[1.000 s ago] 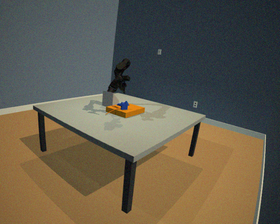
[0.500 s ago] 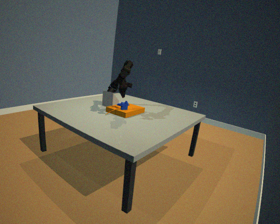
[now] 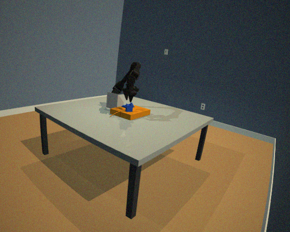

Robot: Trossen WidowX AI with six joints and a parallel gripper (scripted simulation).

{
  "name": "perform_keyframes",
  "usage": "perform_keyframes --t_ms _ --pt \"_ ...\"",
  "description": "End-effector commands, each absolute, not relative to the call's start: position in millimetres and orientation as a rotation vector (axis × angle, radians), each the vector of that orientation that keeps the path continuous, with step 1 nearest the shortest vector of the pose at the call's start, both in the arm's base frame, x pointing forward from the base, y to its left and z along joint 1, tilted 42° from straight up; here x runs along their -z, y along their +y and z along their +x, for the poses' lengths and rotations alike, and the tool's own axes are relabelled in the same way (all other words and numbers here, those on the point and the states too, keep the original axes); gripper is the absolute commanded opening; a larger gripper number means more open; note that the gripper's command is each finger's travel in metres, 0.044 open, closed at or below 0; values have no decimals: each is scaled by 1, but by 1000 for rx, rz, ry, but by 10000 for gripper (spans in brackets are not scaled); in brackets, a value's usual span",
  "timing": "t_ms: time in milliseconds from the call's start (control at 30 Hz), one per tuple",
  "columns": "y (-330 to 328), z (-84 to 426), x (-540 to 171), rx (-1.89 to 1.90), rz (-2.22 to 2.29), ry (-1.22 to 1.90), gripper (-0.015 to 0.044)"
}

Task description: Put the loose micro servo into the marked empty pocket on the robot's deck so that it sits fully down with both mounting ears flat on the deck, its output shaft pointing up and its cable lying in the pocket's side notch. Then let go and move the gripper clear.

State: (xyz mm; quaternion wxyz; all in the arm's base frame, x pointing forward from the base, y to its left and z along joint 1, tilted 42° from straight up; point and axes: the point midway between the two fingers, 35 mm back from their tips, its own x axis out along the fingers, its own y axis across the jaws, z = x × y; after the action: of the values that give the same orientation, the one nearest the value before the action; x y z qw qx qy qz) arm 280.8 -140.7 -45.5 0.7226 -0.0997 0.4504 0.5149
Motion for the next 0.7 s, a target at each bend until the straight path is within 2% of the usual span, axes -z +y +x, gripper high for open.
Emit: perform_keyframes --t_ms 0,667 --pt "-136 276 45 -1168 -226 996 440" --pt "-112 278 73 -1168 -225 995 440"
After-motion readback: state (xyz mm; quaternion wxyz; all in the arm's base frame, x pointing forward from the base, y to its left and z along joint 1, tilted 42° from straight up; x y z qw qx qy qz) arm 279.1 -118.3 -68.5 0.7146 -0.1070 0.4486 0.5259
